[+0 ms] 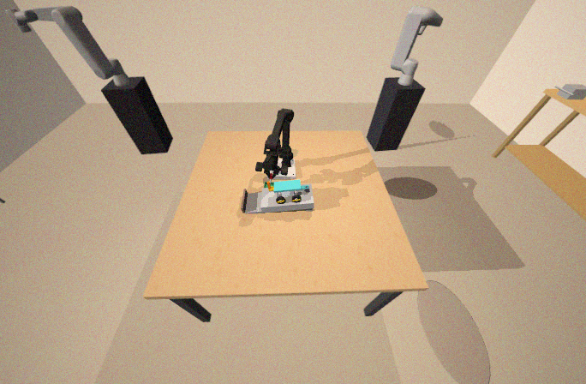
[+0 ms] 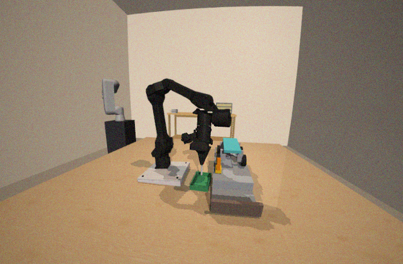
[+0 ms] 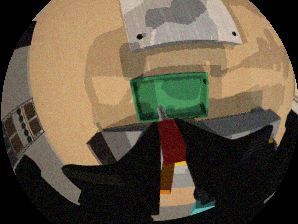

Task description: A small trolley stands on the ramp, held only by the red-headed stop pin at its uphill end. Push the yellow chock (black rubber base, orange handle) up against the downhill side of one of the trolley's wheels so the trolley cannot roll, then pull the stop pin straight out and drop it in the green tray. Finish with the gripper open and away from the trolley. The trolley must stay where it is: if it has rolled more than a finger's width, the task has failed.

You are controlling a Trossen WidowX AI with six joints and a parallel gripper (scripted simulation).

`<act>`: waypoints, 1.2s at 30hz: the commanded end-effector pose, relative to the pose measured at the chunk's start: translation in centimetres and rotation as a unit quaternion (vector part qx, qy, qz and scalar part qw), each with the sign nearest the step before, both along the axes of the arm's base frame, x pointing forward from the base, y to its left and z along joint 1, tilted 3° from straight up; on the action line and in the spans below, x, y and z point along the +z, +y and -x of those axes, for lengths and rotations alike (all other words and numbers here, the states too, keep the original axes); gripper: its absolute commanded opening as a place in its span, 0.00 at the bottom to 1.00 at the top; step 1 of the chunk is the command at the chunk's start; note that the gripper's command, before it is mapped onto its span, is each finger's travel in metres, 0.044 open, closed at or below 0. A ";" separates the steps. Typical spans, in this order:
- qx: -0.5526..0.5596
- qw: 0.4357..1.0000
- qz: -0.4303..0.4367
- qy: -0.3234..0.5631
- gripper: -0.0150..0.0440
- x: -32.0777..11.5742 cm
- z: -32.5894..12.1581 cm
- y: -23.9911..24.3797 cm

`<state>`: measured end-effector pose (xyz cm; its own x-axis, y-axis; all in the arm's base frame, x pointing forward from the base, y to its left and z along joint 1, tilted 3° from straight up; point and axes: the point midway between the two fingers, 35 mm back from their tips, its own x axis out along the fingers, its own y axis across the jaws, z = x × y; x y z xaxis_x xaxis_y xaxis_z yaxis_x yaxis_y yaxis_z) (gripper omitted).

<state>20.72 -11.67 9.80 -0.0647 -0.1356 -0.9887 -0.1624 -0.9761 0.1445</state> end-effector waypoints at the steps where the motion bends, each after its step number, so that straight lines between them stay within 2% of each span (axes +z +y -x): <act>1: -0.003 1.000 0.017 0.002 0.25 -1.2 0.2 -0.6; 14: -0.003 1.000 0.018 0.002 0.25 -3.9 0.8 -2.2; 21: -0.003 1.000 0.018 0.002 0.57 -3.9 0.7 -1.8; 22: -0.003 1.000 0.018 0.002 0.58 -3.9 0.7 -1.7; 36: -0.003 1.000 0.017 0.002 0.58 -4.3 0.4 -0.7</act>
<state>20.32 -12.52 5.68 -0.0665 -0.1658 -0.9839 -0.1623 -0.9712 0.1746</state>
